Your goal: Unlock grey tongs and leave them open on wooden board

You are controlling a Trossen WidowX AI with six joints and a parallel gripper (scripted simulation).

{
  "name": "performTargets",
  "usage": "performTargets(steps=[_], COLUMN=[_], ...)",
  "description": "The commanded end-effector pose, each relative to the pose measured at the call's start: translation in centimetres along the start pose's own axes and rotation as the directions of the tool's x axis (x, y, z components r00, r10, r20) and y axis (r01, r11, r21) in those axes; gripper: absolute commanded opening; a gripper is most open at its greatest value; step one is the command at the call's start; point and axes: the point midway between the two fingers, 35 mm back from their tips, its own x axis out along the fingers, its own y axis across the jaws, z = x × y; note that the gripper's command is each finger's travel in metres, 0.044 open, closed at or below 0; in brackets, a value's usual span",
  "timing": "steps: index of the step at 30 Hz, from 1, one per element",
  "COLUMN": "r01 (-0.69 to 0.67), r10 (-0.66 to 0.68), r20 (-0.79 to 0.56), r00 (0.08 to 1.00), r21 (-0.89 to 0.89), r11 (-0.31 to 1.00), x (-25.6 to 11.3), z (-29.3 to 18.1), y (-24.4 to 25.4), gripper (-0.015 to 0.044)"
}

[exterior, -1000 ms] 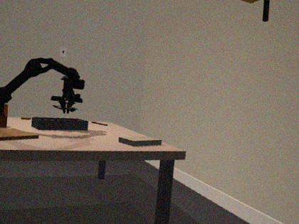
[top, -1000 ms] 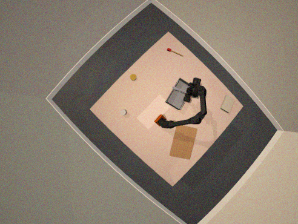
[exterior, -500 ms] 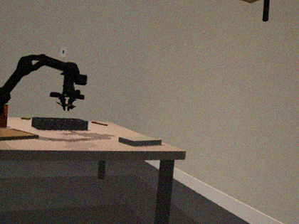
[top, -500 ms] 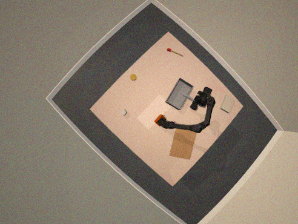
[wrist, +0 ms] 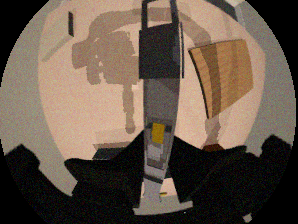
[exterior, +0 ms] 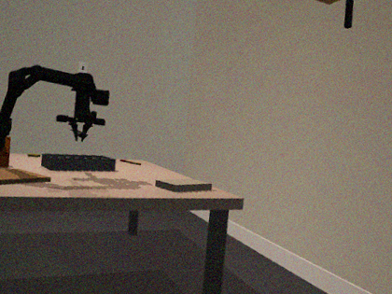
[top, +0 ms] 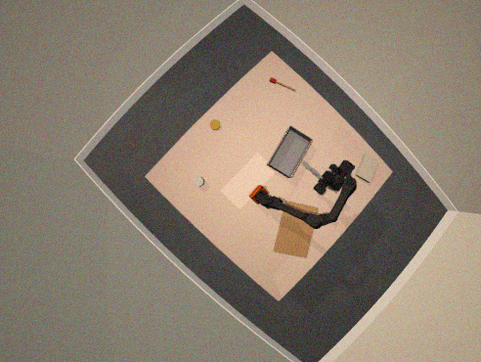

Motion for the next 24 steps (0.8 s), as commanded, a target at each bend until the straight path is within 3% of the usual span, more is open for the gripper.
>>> performTargets(steps=[1,10,24], r01=[-0.005,-0.004,0.041], r10=[0.005,0.001,-0.034], r20=[0.007,0.022,-0.039], r00=[1.000,1.000,0.999], r21=[0.029,0.128,0.176], r11=[1.000,0.992,0.984], x=[-0.6,-1.8,-0.5], z=[1.9,6.3,8.5], y=[-1.5,-6.0,-8.7], gripper=[-0.0150,-0.0150,-0.0150])
